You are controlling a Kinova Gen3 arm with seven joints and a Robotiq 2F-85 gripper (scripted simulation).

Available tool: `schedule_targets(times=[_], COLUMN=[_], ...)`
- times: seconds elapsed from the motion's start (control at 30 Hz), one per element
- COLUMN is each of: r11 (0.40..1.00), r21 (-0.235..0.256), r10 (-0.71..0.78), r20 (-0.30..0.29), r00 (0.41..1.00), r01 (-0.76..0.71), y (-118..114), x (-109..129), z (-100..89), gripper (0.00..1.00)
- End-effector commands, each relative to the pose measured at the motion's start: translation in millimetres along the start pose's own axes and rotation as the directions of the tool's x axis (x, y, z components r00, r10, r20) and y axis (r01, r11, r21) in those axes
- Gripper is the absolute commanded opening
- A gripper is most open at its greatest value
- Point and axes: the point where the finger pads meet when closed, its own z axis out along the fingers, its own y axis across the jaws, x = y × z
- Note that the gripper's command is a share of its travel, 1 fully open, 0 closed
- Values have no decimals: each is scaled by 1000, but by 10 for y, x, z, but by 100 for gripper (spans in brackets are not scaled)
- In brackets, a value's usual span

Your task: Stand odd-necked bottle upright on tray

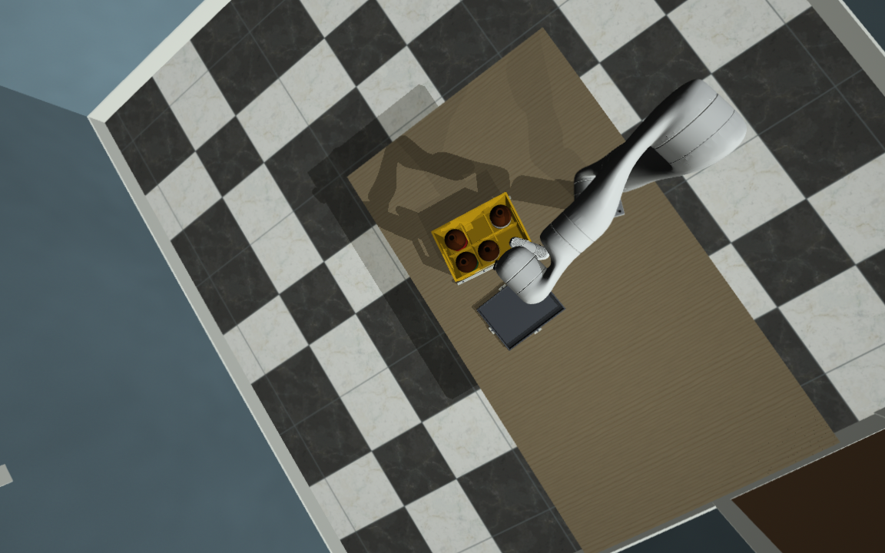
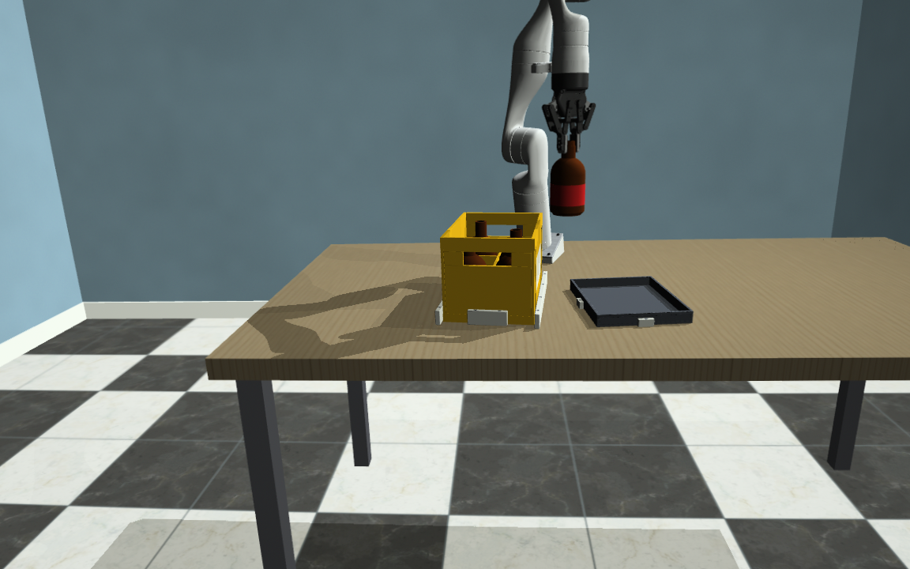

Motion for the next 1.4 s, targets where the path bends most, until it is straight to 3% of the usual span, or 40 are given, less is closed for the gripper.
schedule_targets(times=[0.0,0.77,1.37], r11=[1000,1000,1000], r21=[-6,-6,-6], r10=[0,0,0], r20=[-1,-1,-1], r00=[1000,1000,1000], r01=[0,0,0], y=[16,280,395], x=[-78,-614,-848], z=[8,7,7], gripper=[0,0,0])
